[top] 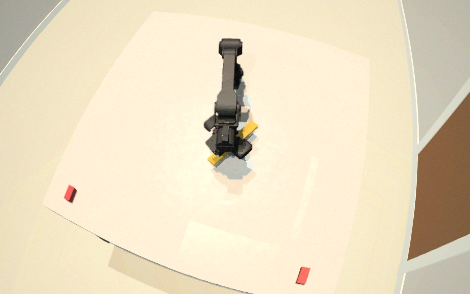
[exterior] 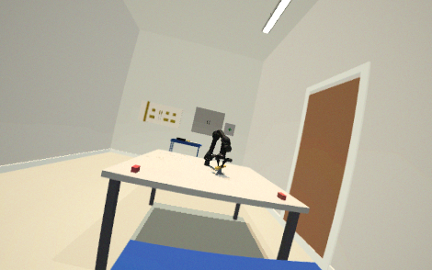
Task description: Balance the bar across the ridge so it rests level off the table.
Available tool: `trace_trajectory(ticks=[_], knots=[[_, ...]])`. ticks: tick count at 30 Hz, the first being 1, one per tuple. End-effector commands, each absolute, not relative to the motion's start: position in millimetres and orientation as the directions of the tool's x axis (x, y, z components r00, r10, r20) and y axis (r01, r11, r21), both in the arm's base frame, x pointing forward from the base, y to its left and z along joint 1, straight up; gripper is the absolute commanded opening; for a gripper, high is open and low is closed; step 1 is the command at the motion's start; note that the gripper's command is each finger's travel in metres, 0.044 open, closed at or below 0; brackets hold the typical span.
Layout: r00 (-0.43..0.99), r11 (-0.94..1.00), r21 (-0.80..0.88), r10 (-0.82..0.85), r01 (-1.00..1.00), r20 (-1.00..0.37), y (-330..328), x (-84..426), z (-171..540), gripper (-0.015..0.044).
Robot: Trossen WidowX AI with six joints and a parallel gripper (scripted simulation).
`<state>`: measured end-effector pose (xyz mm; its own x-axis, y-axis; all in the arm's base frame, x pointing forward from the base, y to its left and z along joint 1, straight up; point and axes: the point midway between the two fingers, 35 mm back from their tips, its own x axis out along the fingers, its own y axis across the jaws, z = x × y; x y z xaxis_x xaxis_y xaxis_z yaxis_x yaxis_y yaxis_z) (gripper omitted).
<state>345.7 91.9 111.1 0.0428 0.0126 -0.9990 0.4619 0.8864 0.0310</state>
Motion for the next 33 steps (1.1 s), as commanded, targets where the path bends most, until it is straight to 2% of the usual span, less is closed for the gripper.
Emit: trace_trajectory(ticks=[1,5,11,12,33], knots=[[0.043,0.886,0.031,0.013,0.462,-0.999,91.9,345.7,111.0,0.0000],[0.043,0.886,0.031,0.013,0.462,-0.999,91.9,345.7,111.0,0.0000],[0.043,0.886,0.031,0.013,0.462,-0.999,91.9,345.7,111.0,0.0157],[0.043,0.886,0.031,0.013,0.462,-0.999,91.9,345.7,111.0,0.0167],[0.043,0.886,0.031,0.013,0.462,-0.999,91.9,345.7,111.0,0.0169]])
